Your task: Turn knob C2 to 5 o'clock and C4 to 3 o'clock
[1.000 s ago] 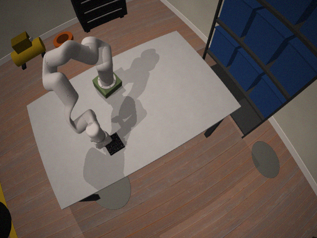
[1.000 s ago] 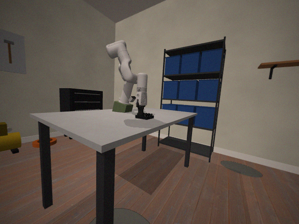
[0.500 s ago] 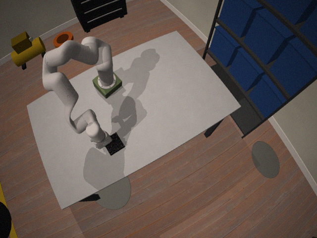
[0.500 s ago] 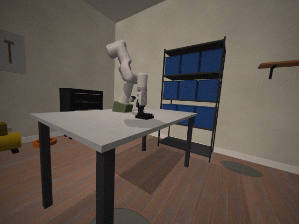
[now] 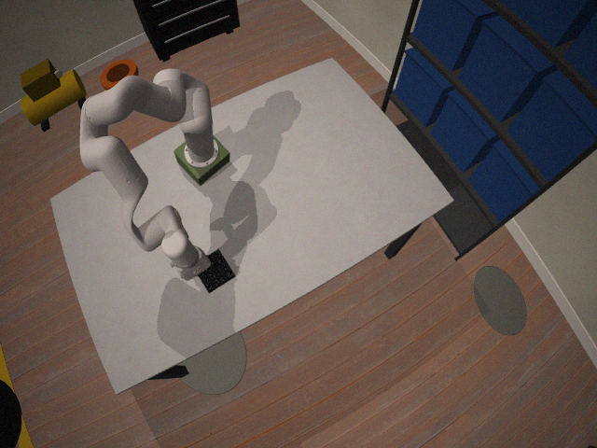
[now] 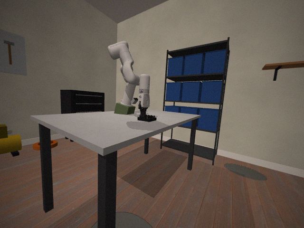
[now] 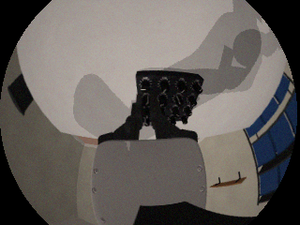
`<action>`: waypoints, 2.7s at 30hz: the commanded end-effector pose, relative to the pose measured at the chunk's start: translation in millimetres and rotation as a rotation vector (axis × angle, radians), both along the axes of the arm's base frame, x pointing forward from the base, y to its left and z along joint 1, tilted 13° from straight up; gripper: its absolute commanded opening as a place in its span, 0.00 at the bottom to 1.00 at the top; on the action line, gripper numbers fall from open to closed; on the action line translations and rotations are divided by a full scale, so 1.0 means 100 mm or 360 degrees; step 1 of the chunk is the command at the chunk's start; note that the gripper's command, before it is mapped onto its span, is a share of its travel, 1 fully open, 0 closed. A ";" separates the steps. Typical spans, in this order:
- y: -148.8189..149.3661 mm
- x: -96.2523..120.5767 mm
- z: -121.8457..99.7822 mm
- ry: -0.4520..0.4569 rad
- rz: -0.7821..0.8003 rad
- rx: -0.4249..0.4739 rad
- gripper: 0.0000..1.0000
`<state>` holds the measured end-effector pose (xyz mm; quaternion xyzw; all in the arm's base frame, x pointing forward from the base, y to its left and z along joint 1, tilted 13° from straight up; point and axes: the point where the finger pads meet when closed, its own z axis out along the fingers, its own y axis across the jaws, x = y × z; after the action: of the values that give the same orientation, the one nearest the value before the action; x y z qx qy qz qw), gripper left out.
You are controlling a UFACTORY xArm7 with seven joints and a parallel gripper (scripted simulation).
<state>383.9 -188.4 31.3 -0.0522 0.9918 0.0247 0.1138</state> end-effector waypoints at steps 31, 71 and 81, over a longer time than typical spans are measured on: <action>-0.01 0.01 0.01 0.0034 -0.0600 0.0135 0.08; -0.01 0.01 0.01 0.0117 -0.1945 0.0446 0.08; -0.01 0.01 0.01 0.0136 -0.2252 0.0516 0.08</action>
<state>383.9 -188.7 31.4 0.5991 0.7921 0.0933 0.0706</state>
